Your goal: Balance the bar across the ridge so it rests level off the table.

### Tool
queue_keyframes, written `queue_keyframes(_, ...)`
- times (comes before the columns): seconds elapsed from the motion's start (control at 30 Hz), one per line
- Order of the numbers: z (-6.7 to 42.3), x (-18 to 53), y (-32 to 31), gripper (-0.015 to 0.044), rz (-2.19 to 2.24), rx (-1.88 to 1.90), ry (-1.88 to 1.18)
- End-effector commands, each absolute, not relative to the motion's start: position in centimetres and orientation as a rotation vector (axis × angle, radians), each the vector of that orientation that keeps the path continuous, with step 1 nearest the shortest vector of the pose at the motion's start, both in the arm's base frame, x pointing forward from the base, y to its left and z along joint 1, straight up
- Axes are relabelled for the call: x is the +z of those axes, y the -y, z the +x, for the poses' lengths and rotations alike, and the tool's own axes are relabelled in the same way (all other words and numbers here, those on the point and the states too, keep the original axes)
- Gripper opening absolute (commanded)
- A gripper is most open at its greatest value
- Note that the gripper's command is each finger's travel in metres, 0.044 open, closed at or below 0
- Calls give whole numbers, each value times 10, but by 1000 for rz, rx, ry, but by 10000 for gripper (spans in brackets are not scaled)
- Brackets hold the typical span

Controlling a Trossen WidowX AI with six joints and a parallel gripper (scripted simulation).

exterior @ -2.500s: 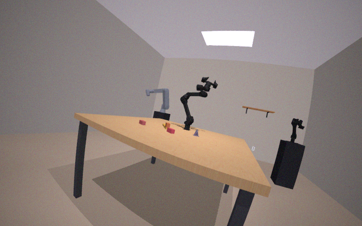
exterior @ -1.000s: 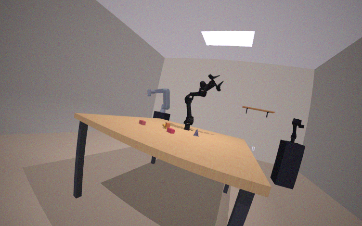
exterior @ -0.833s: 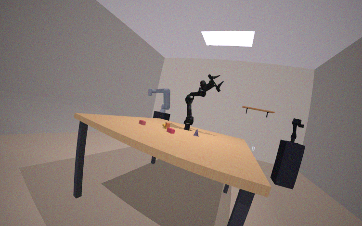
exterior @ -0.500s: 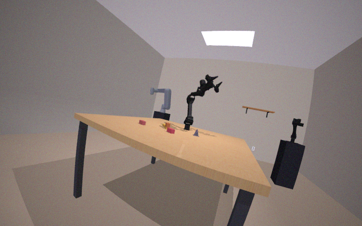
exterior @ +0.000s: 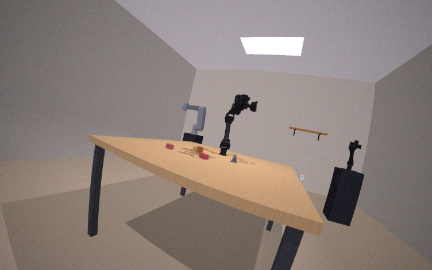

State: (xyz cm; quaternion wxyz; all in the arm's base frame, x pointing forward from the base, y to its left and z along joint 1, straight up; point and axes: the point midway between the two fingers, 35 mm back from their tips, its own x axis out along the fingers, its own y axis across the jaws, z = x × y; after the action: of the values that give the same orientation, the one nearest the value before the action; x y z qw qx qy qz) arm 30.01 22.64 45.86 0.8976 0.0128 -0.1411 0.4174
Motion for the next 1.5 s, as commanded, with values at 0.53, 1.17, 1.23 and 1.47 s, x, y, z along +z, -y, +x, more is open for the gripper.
queue_keyframes(0.53,380,365,-140,315,444,490,-261)
queue_keyframes(1.17,392,261,-14,315,1002,-177,-659)
queue_keyframes(1.23,388,251,-1,315,1061,-258,-684)
queue_keyframes(1.47,367,220,42,315,1262,-558,-747)
